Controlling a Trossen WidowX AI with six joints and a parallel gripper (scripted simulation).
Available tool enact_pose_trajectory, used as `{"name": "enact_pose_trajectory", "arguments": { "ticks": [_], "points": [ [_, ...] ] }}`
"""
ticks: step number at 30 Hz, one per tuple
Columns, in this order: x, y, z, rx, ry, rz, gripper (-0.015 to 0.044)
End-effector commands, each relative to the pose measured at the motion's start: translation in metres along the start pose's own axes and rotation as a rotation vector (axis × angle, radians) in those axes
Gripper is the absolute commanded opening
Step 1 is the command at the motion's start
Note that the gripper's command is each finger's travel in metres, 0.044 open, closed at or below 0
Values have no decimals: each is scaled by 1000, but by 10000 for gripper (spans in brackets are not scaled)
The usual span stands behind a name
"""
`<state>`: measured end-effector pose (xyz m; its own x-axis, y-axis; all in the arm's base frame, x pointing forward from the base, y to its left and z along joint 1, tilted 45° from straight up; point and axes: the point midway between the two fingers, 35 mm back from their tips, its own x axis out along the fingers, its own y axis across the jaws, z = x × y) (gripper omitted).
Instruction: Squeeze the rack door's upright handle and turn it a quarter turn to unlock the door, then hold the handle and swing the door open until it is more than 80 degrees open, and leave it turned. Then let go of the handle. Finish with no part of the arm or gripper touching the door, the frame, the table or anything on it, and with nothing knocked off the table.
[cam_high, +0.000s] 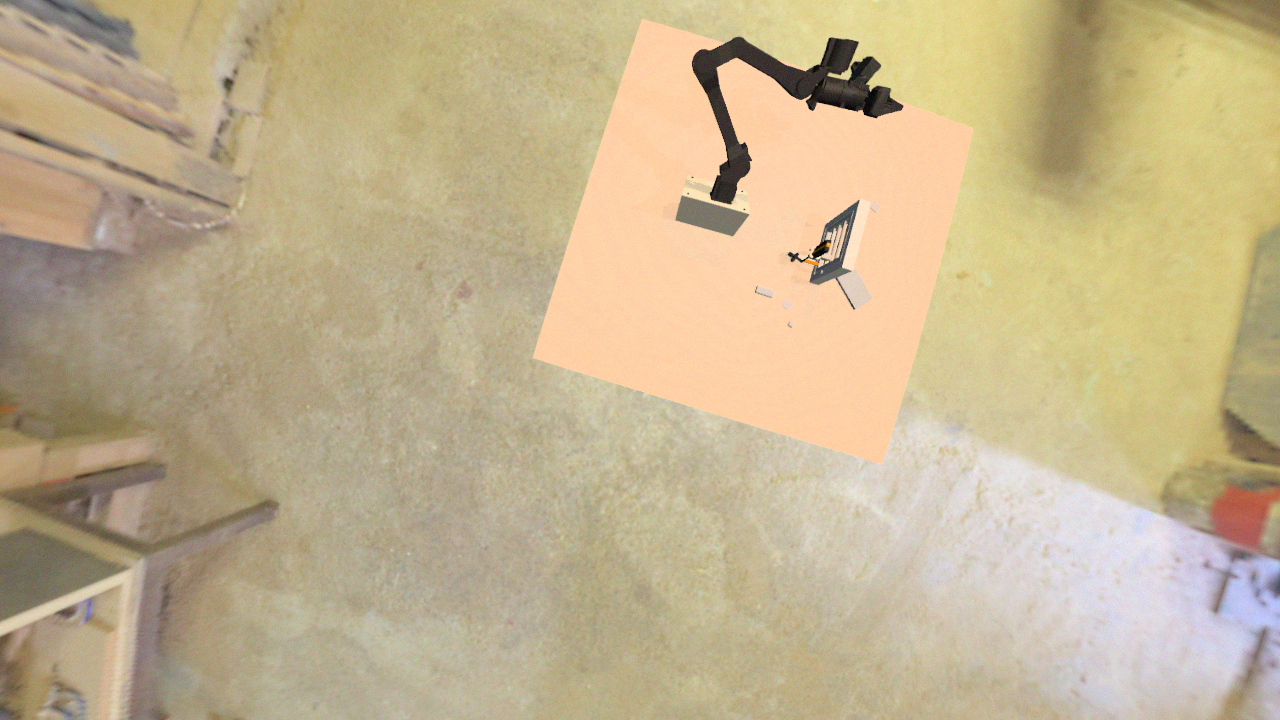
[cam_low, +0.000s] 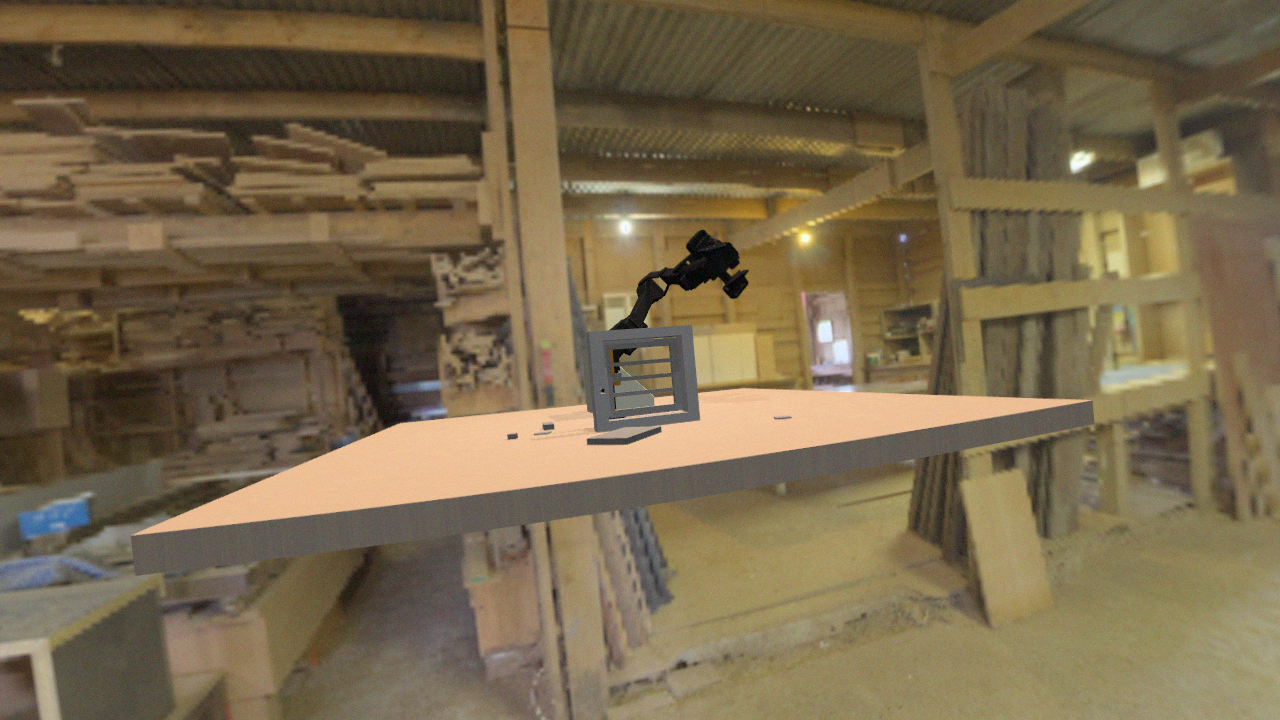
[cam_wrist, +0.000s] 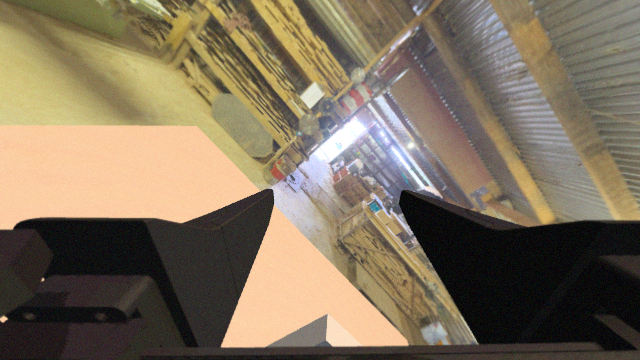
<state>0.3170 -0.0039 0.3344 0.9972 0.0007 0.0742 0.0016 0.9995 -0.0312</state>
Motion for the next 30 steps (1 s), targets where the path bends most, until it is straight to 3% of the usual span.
{"name": "enact_pose_trajectory", "arguments": {
  "ticks": [1,5,30],
  "points": [
    [1,0,-1,-1,4,0,374],
    [12,-5,-14,-25,86,1,282],
    [55,-62,-133,-42,692,34,282]
  ]
}}
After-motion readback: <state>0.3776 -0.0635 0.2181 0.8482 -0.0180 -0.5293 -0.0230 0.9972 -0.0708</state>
